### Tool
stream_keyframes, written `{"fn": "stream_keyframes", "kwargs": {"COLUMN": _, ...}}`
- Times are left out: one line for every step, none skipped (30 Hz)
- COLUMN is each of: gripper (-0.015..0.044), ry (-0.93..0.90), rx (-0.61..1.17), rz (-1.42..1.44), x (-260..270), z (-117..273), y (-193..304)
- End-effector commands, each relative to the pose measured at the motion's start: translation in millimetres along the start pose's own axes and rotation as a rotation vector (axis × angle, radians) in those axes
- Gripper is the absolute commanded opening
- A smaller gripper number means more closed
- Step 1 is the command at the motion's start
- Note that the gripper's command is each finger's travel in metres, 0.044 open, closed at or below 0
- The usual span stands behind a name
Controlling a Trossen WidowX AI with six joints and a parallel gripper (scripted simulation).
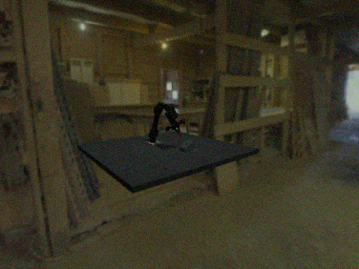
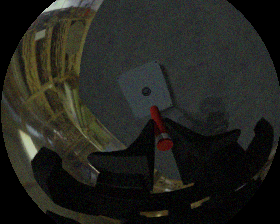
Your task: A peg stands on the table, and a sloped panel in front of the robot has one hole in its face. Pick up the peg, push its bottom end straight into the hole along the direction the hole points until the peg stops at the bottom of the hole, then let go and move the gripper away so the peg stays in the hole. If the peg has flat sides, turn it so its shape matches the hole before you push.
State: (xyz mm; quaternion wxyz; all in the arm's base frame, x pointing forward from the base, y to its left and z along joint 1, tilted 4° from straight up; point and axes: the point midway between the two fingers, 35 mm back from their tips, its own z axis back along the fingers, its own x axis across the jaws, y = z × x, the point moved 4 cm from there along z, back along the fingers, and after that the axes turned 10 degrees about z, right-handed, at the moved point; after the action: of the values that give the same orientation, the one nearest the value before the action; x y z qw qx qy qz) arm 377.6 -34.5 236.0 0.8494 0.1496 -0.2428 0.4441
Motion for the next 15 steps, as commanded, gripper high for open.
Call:
{"fn": "stream_keyframes", "kwargs": {"gripper": 0.0000, "ry": -0.015, "rx": -0.002, "rz": 0.008, "x": 0.0, "z": 1.0, "y": -3.7}}
{"fn": "stream_keyframes", "kwargs": {"gripper": 0.0000, "ry": -0.016, "rx": -0.003, "rz": 0.008, "x": 0.0, "z": 0.1, "y": -4.0}}
{"fn": "stream_keyframes", "kwargs": {"gripper": 0.0000, "ry": -0.017, "rx": -0.003, "rz": 0.008, "x": 0.0, "z": -1.2, "y": -4.5}}
{"fn": "stream_keyframes", "kwargs": {"gripper": 0.0000, "ry": -0.018, "rx": -0.004, "rz": 0.008, "x": 0.0, "z": -2.7, "y": -5.0}}
{"fn": "stream_keyframes", "kwargs": {"gripper": 0.0000, "ry": -0.019, "rx": -0.004, "rz": 0.008, "x": 0.1, "z": -4.5, "y": -5.6}}
{"fn": "stream_keyframes", "kwargs": {"gripper": 0.0000, "ry": -0.021, "rx": -0.005, "rz": 0.008, "x": 0.1, "z": -6.3, "y": -6.1}}
{"fn": "stream_keyframes", "kwargs": {"gripper": 0.0000, "ry": -0.022, "rx": -0.005, "rz": 0.008, "x": 0.1, "z": -8.2, "y": -6.7}}
{"fn": "stream_keyframes", "kwargs": {"gripper": 0.0000, "ry": -0.023, "rx": -0.006, "rz": 0.008, "x": 0.1, "z": -10.1, "y": -7.3}}
{"fn": "stream_keyframes", "kwargs": {"gripper": 0.0000, "ry": -0.025, "rx": -0.006, "rz": 0.008, "x": 0.1, "z": -11.9, "y": -7.8}}
{"fn": "stream_keyframes", "kwargs": {"gripper": 0.0000, "ry": -0.026, "rx": -0.007, "rz": 0.008, "x": 0.1, "z": -13.7, "y": -8.3}}
{"fn": "stream_keyframes", "kwargs": {"gripper": 0.0000, "ry": -0.028, "rx": -0.008, "rz": 0.008, "x": 0.0, "z": -15.5, "y": -8.8}}
{"fn": "stream_keyframes", "kwargs": {"gripper": 0.0000, "ry": -0.029, "rx": -0.008, "rz": 0.009, "x": 0.0, "z": -17.3, "y": -9.3}}
{"fn": "stream_keyframes", "kwargs": {"gripper": 0.0000, "ry": -0.030, "rx": -0.009, "rz": 0.009, "x": 0.0, "z": -19.1, "y": -9.8}}
{"fn": "stream_keyframes", "kwargs": {"gripper": 0.0000, "ry": -0.032, "rx": -0.009, "rz": 0.009, "x": 0.0, "z": -20.9, "y": -10.2}}
{"fn": "stream_keyframes", "kwargs": {"gripper": 0.0000, "ry": -0.033, "rx": -0.010, "rz": 0.009, "x": 0.0, "z": -22.7, "y": -10.7}}
